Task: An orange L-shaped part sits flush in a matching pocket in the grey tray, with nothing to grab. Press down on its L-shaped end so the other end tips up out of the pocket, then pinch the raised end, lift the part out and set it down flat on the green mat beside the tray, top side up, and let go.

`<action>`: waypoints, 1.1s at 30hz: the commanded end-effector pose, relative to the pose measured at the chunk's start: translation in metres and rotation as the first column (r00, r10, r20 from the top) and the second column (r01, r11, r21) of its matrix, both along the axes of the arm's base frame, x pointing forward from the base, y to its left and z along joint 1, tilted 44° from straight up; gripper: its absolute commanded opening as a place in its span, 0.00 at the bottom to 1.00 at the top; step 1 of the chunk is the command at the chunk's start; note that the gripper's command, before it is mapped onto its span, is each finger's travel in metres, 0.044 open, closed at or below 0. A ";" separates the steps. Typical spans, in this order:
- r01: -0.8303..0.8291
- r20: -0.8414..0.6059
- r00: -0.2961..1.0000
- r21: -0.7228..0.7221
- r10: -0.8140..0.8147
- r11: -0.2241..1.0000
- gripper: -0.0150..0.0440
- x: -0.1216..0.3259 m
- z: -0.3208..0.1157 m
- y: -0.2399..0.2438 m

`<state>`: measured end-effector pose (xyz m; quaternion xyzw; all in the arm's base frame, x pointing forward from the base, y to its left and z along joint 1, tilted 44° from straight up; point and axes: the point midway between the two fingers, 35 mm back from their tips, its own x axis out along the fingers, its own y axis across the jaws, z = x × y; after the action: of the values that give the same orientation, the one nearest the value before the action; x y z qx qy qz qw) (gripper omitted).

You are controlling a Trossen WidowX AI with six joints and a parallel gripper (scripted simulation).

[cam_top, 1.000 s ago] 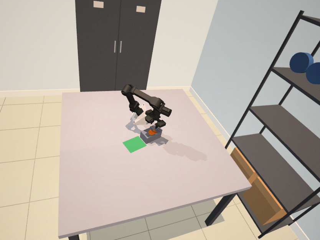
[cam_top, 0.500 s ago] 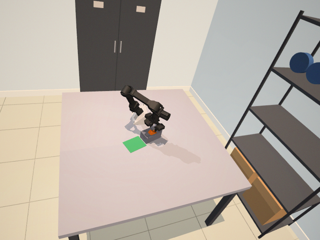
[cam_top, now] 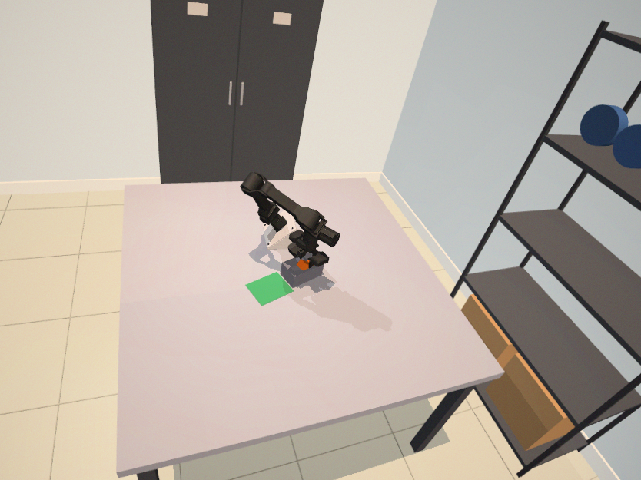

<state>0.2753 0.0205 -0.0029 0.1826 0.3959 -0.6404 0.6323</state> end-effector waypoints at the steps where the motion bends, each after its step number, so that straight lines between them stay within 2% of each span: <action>1: -0.001 -0.005 1.000 -0.005 0.001 1.000 0.73 -0.002 -0.005 -0.006; 9: -0.001 -0.005 1.000 -0.006 0.001 1.000 0.73 -0.004 -0.012 -0.013; 14: 0.001 -0.001 1.000 -0.002 -0.001 1.000 0.51 -0.003 -0.010 -0.010; 24: 0.001 -0.001 1.000 -0.002 -0.001 1.000 0.39 -0.003 -0.010 -0.010; 27: 0.001 -0.001 1.000 -0.002 -0.001 1.000 0.26 -0.003 -0.010 -0.010; 33: 0.001 -0.001 1.000 -0.002 -0.001 1.000 0.25 -0.003 -0.009 -0.009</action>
<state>0.2727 0.0109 -0.0127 0.1818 0.3959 -0.6406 0.6323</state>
